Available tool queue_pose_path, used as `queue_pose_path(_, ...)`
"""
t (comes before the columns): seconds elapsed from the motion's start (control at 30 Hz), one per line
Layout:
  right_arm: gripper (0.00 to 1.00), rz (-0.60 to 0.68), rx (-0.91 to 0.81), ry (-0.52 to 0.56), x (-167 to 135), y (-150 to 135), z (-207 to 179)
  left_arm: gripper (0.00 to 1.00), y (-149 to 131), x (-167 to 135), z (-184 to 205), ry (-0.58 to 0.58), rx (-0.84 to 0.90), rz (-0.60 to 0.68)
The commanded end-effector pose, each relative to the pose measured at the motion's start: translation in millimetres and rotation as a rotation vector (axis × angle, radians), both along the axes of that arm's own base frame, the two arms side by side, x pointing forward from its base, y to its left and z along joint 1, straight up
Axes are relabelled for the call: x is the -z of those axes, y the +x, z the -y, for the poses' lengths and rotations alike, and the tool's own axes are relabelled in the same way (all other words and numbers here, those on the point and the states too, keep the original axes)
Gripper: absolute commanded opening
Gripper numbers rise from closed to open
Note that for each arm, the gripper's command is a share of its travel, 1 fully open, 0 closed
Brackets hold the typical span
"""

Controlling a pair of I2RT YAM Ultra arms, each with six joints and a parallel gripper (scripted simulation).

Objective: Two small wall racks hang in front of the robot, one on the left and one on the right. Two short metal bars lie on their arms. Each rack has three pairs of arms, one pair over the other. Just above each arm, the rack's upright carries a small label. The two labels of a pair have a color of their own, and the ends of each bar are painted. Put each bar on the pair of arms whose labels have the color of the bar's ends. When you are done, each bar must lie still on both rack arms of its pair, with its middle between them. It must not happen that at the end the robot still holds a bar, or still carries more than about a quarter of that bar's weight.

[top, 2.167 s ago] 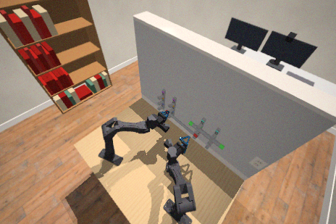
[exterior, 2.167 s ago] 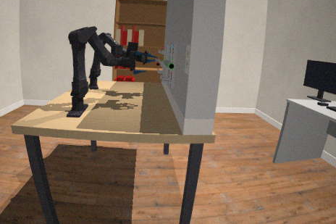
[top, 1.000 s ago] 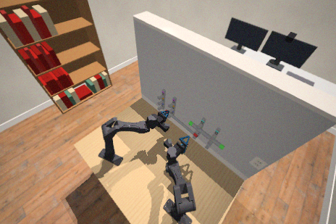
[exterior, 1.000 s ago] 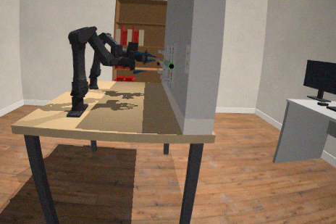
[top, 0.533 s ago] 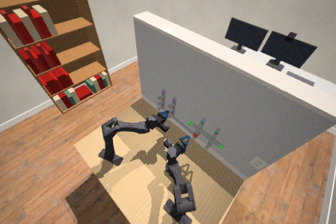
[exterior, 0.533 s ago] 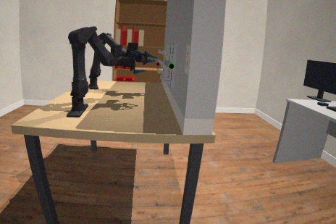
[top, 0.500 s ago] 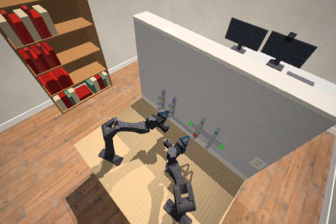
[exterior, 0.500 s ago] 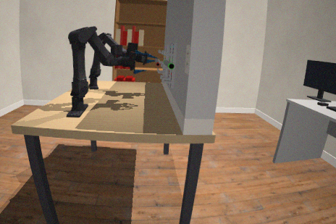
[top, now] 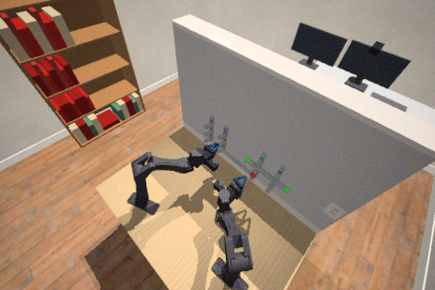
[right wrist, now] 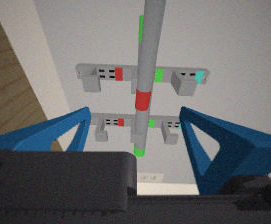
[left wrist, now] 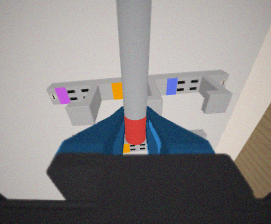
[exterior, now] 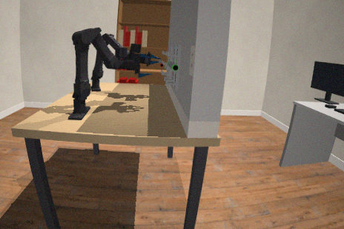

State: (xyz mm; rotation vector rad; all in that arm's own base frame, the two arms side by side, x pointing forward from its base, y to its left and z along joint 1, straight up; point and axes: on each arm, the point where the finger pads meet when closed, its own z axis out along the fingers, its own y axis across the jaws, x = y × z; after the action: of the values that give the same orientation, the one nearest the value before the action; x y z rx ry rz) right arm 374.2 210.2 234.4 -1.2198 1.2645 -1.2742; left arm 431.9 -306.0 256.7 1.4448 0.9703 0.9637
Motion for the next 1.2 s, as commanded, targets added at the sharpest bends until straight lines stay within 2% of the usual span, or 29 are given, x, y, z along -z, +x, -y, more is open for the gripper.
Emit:
queue_pose_path(0.0, 1.0, 0.034, -0.005, 0.042, -11.5, 7.3, -0.8, 0.0, -1.6, -24.5, -1.6, -0.07, 0.0, 0.053)
queue_pose_path(0.57, 1.0, 0.034, -0.004, 0.042, -21.6, 24.7, 0.5, 0.0, -1.6, -19.4, -1.6, -0.07, 0.0, 0.053)
queue_pose_path(1.17, 1.0, 0.034, -0.004, 0.042, -17.8, 42.1, 1.7, 0.0, -1.6, -17.9, -1.6, -0.07, 0.0, 0.053)
